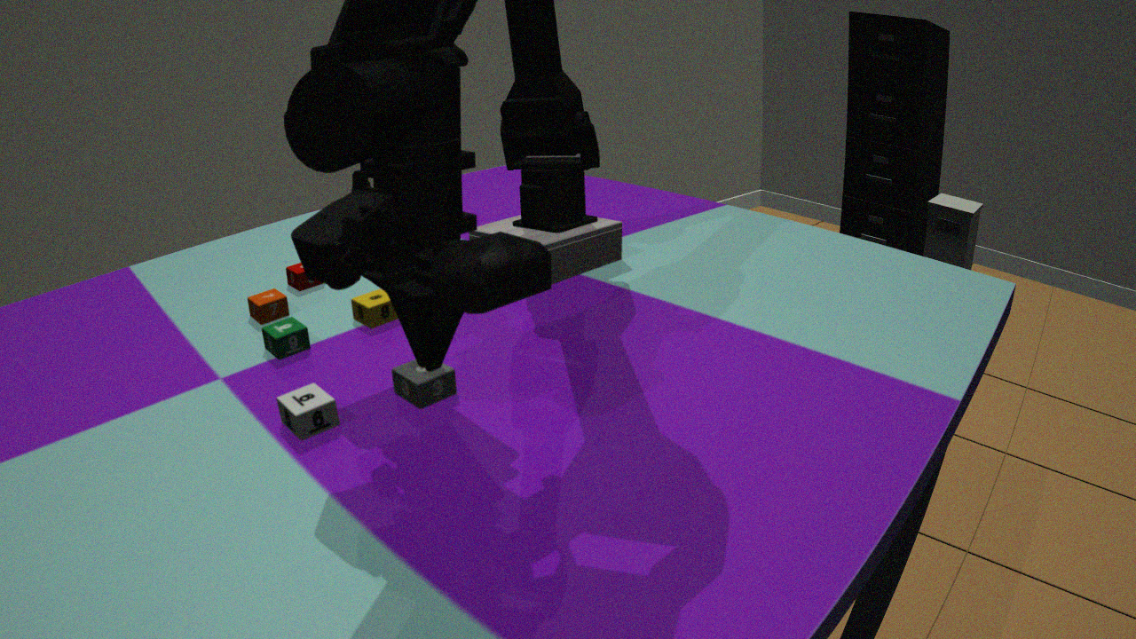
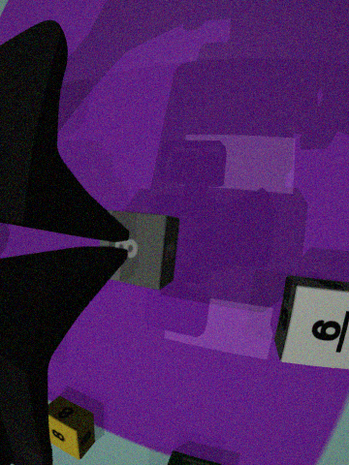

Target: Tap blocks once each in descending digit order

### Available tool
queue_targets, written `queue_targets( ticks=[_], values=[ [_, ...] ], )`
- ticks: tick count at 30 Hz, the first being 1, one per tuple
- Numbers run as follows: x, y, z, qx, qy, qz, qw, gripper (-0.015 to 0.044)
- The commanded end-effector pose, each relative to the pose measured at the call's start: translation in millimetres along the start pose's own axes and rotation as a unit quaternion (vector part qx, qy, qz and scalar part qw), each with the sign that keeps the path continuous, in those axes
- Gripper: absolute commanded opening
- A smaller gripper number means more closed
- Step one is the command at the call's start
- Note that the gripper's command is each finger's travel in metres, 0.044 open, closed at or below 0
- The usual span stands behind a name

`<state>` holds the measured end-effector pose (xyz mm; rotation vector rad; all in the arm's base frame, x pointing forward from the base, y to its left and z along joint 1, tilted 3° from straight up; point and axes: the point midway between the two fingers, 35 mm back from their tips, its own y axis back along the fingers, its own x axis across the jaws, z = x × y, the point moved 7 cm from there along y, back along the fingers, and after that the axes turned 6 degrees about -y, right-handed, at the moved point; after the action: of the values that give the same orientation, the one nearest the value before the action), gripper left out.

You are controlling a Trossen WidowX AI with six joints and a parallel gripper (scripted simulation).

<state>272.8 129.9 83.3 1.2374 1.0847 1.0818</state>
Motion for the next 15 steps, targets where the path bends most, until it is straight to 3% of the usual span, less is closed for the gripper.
queue_targets(
  ticks=[1,6,12,15],
  values=[
    [-0.9,-3.2,-1.4,0.003,0.002,-0.001,1.000,0.0020],
    [-0.6,25.5,-1.0,0.002,0.002,-0.001,1.000,0.0020],
    [-0.5,29.5,-0.8,0.003,0.002,-0.001,1.000,0.0020],
    [1.3,66.9,1.7,0.002,0.002,-0.001,1.000,0.0020]
  ],
)
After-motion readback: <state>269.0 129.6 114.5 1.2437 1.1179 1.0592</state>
